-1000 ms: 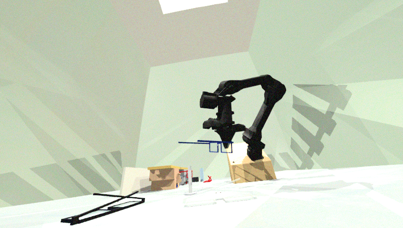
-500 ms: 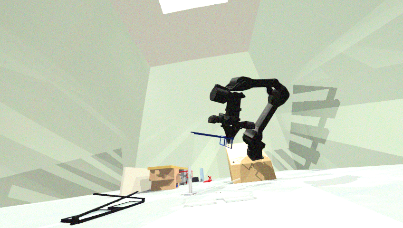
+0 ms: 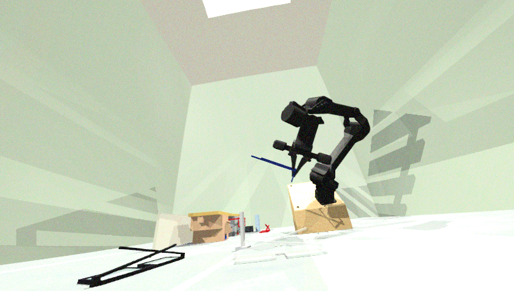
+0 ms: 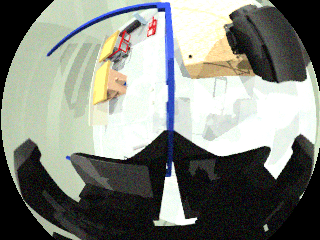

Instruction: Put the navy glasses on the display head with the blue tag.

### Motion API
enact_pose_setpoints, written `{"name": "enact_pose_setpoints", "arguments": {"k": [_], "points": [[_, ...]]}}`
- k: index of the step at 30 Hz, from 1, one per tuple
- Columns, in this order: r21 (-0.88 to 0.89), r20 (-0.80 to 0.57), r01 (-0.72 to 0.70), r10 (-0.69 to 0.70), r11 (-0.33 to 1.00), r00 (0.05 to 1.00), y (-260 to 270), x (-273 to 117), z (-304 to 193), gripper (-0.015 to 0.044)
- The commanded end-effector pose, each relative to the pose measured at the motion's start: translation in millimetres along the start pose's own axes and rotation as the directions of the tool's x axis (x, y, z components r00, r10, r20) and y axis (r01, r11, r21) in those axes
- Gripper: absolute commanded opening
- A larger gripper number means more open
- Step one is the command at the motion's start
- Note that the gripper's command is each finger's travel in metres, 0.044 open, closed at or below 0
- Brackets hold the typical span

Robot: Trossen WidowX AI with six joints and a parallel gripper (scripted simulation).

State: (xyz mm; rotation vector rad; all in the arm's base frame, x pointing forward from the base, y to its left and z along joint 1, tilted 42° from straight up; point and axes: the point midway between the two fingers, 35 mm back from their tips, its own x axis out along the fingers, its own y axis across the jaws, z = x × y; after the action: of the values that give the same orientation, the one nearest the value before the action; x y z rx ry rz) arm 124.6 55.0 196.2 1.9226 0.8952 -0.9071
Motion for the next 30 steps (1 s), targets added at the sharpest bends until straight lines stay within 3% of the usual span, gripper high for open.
{"name": "enact_pose_setpoints", "arguments": {"k": [1,13,30], "points": [[0.124,0.011,-0.059,0.058,0.991,0.998,-0.8,-5.3,8.2,0.0000],[0.448,0.022,-0.195,0.207,0.873,0.978,0.5,-19.8,27.7,0.0000],[0.419,0.019,-0.182,0.191,0.890,0.981,0.6,-19.0,24.9,0.0000]]}}
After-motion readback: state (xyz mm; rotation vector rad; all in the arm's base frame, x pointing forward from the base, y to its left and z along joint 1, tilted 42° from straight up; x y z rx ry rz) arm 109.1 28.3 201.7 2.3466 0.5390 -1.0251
